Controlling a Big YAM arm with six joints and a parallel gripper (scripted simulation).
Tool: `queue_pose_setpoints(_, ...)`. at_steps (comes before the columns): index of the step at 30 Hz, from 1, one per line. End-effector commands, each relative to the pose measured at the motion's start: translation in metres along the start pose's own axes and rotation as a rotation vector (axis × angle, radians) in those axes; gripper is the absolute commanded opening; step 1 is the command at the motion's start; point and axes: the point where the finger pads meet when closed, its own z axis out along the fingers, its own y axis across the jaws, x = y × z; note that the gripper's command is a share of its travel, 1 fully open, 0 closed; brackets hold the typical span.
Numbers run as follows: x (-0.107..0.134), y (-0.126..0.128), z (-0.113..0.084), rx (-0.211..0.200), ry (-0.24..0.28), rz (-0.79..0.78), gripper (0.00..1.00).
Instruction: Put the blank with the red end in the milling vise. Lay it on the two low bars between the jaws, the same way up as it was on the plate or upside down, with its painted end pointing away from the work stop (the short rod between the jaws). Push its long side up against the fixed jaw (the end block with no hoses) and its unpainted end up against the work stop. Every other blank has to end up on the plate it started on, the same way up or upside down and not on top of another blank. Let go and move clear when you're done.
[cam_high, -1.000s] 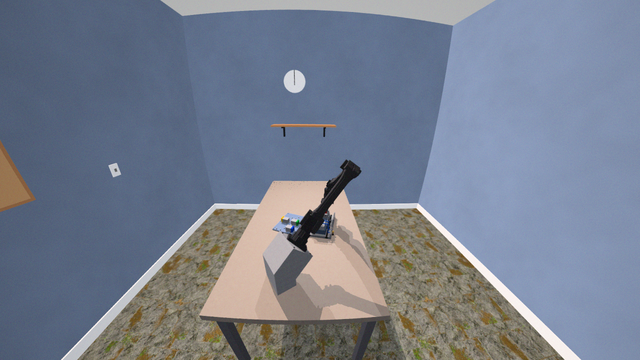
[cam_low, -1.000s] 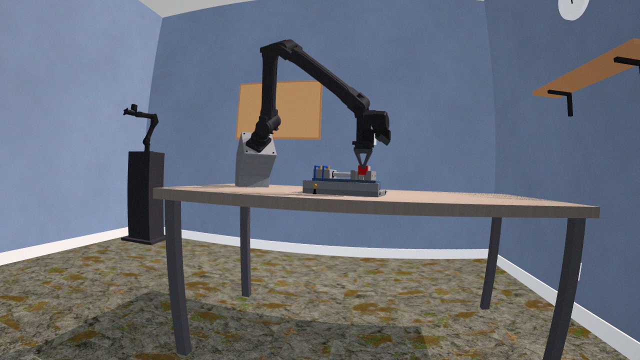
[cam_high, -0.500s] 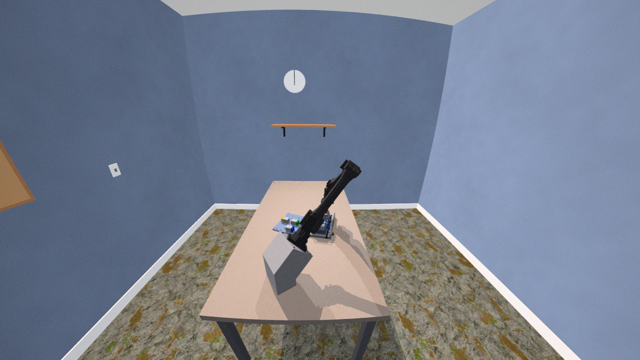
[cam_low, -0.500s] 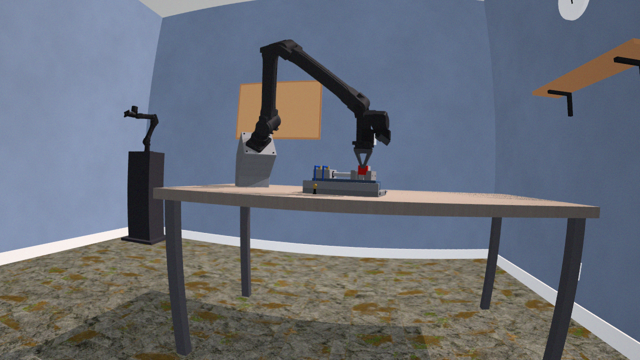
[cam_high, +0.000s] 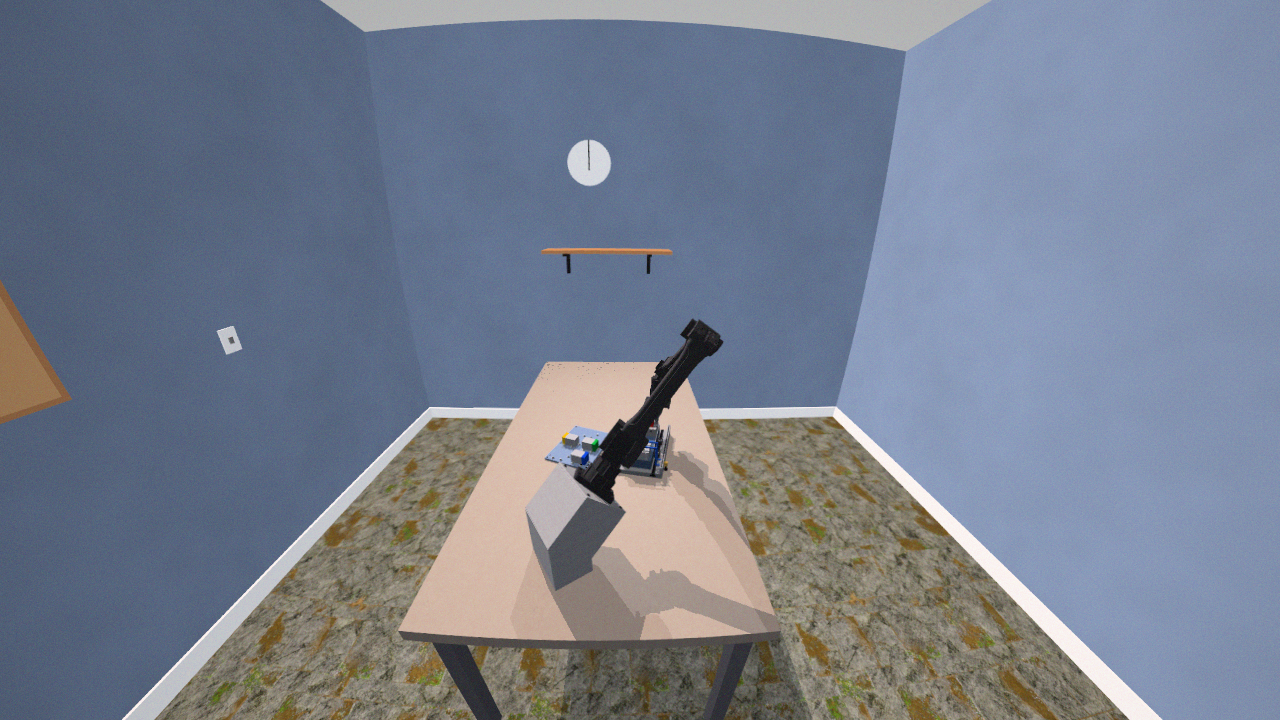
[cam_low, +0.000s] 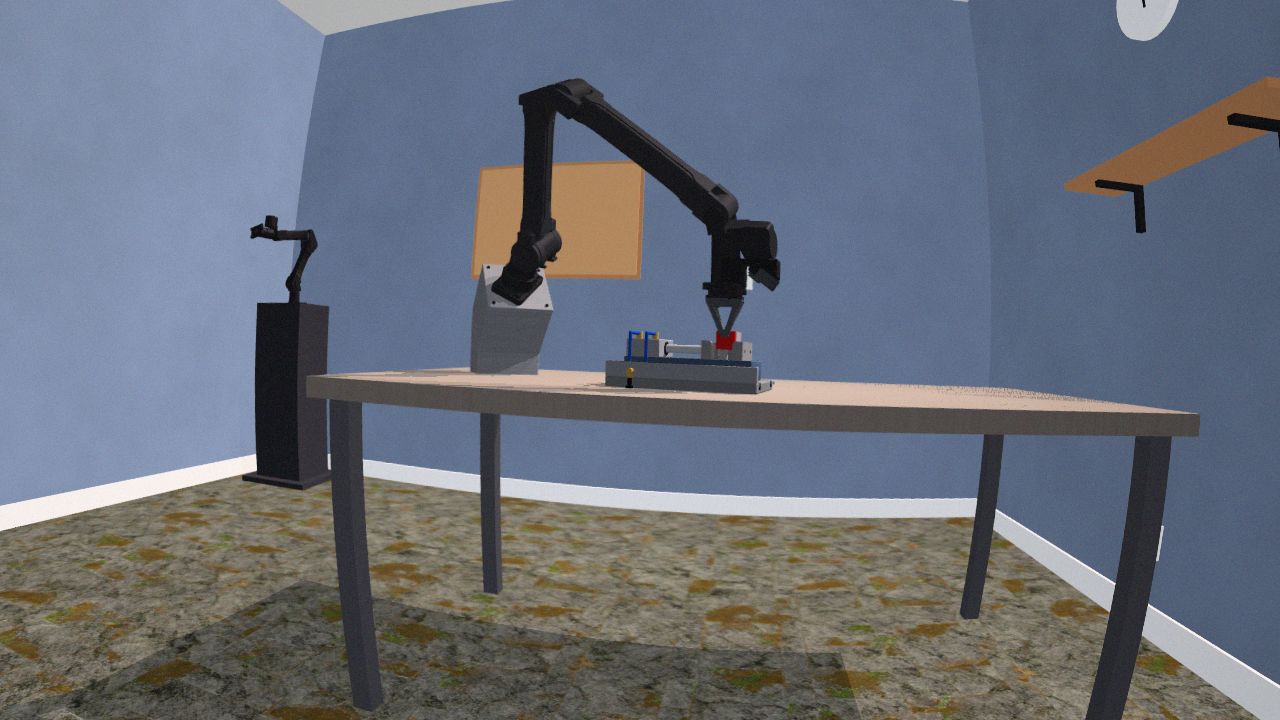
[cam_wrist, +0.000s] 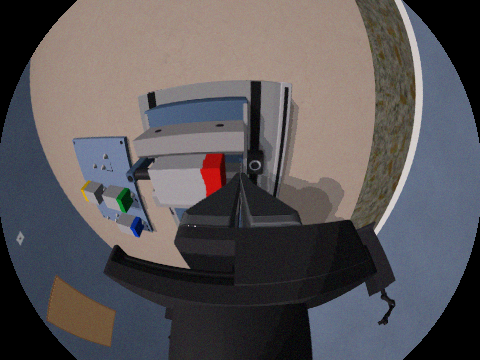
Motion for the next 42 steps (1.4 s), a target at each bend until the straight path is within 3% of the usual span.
queue_pose_setpoints(1, 0.002, -0.011, -0.006, 0.004, -0.008, -0.002, 0.0)
queue_pose_setpoints(18, 0.003, -0.008, -0.011, -0.003, -0.008, -0.018, 0.0)
queue_pose_setpoints(28, -0.018, -0.011, -0.039, -0.004, -0.051, 0.017, 0.0)
queue_pose_setpoints(42, -0.017, -0.011, -0.069, -0.005, -0.051, 0.019, 0.0)
